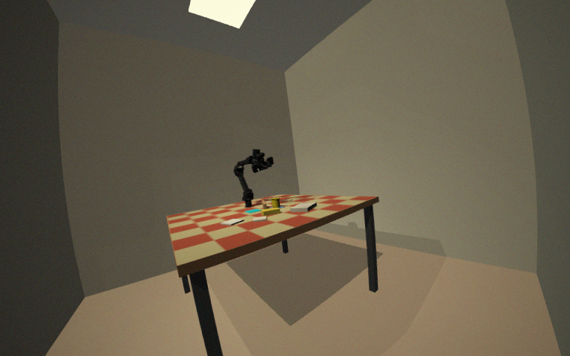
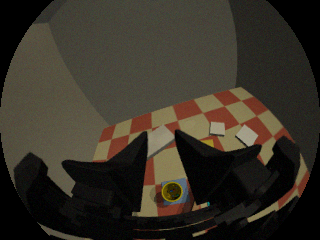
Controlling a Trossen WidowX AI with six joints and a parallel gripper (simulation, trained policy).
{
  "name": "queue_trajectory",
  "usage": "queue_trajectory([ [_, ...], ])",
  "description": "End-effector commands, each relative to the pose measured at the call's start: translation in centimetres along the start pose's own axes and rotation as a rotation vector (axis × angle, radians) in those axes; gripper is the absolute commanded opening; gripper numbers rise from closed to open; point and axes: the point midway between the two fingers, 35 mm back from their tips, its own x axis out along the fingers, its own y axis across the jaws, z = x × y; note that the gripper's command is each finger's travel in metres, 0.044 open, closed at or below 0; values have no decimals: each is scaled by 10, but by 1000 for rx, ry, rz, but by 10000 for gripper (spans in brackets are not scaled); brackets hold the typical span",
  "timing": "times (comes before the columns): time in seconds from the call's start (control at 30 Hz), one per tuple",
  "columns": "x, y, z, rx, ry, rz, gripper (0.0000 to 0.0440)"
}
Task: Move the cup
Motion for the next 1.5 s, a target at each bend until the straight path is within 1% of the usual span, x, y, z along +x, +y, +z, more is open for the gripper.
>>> queue_trajectory([
  [0.0,3,5,0,58,48,-7,149],
  [0.4,10,18,-7,214,193,-41,161],
  [0.77,16,28,-17,357,328,-101,167],
  [1.1,21,34,-30,477,447,-182,168],
  [1.47,25,36,-48,583,567,-303,165],
])
